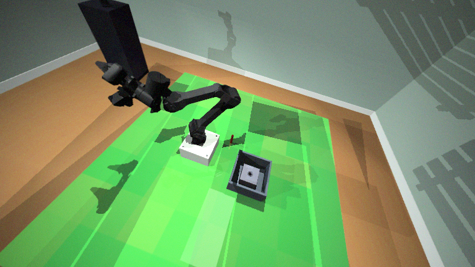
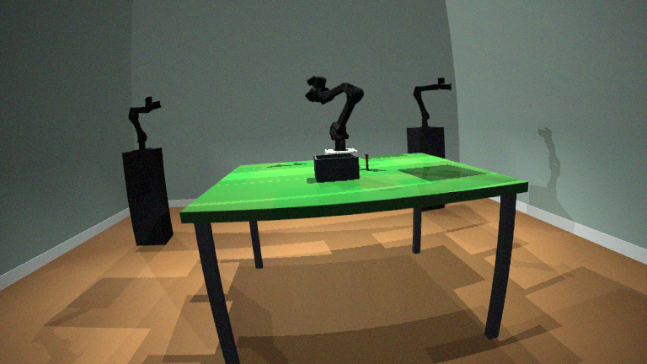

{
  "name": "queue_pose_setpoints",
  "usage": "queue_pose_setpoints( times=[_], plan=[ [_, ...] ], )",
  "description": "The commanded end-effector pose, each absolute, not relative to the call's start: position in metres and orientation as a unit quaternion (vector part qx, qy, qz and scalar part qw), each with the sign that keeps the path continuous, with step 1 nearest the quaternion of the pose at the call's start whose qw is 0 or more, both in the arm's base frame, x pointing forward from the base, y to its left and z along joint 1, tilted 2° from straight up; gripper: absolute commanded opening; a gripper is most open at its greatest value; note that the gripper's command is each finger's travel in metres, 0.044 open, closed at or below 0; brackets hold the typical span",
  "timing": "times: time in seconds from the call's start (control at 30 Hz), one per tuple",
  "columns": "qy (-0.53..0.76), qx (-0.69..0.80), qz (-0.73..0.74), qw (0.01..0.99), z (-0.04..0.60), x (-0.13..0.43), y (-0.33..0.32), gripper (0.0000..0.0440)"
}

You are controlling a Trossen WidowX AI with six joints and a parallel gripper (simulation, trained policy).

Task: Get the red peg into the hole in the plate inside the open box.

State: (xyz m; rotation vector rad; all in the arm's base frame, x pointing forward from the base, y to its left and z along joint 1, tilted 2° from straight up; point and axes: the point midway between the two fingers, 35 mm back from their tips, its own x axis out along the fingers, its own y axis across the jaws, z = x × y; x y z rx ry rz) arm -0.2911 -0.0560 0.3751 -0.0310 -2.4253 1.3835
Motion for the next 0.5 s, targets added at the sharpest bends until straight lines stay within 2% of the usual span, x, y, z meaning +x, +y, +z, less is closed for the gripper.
queue_pose_setpoints(
  times=[0.0, 0.47],
  plan=[
    [-0.851, 0.002, 0.507, 0.135, 0.359, -0.294, -0.076, 0.0440],
    [-0.803, 0.069, 0.587, -0.072, 0.288, -0.269, -0.185, 0.0440]
  ],
)
